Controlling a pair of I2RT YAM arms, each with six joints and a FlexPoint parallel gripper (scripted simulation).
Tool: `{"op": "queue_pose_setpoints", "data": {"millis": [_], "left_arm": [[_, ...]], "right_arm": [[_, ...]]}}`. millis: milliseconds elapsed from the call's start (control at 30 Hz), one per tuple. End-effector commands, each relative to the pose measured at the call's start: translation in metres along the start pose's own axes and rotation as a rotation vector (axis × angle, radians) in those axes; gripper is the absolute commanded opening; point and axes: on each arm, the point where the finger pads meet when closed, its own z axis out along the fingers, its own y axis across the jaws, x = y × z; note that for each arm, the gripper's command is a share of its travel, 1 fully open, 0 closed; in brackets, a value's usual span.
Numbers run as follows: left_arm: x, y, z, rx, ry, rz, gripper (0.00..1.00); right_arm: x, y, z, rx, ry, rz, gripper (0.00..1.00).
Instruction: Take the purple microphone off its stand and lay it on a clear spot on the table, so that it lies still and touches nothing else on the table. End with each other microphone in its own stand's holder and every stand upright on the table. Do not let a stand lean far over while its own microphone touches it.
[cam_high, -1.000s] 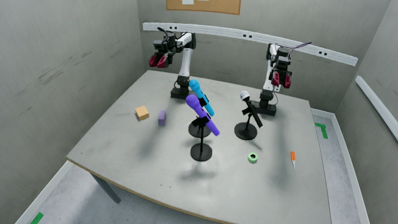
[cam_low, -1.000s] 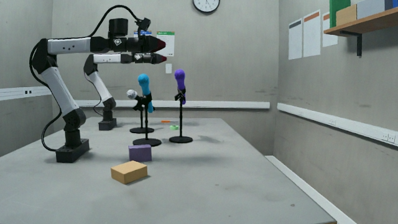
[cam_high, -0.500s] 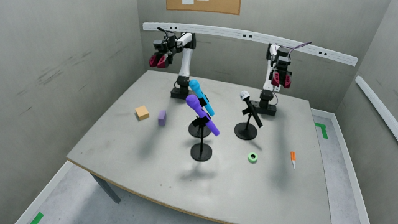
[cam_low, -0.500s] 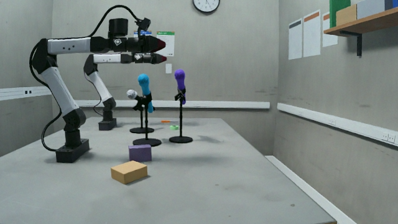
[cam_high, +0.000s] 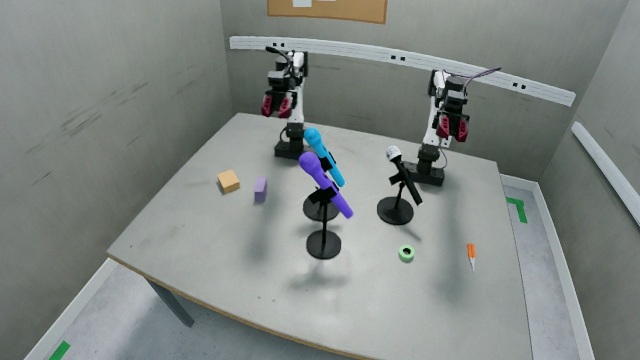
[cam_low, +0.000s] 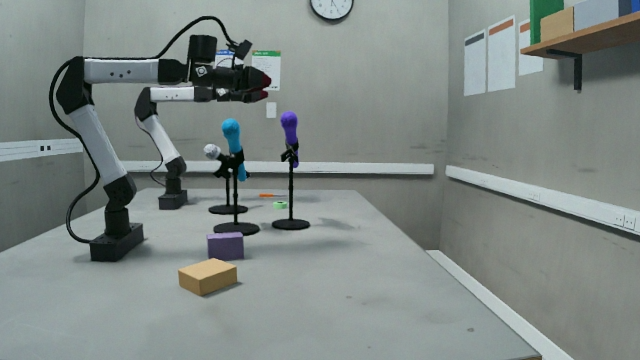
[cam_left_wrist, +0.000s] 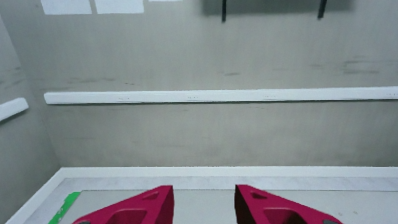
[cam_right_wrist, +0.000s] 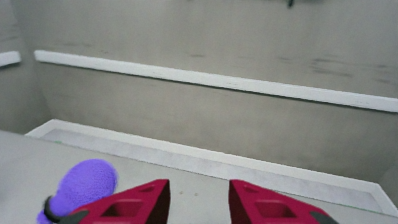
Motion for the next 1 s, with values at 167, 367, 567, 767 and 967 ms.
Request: {"op": "queue_pose_setpoints", "data": {"millis": [167, 367, 567, 767, 967], "left_arm": [[-0.018, -0.001, -0.005, 0.002, -0.035, 0.001, 0.32], [-0.018, -0.001, -0.005, 0.002, -0.035, 0.001, 0.32], [-0.018, -0.001, -0.005, 0.002, -0.035, 0.001, 0.32], [-0.018, -0.001, -0.005, 0.002, -0.035, 0.001, 0.32], [-0.018, -0.001, -0.005, 0.002, -0.035, 0.001, 0.32]], "right_arm": [[-0.018, 0.04, 0.004, -0.069, -0.003, -0.07, 0.32], [-0.014, 0.084, 0.004, -0.162, 0.022, -0.122, 0.32], [-0.011, 0.121, 0.0, -0.238, 0.038, -0.168, 0.32], [-0.005, 0.157, -0.006, -0.313, 0.056, -0.218, 0.32], [0.0, 0.2, -0.019, -0.403, 0.068, -0.279, 0.32]]}}
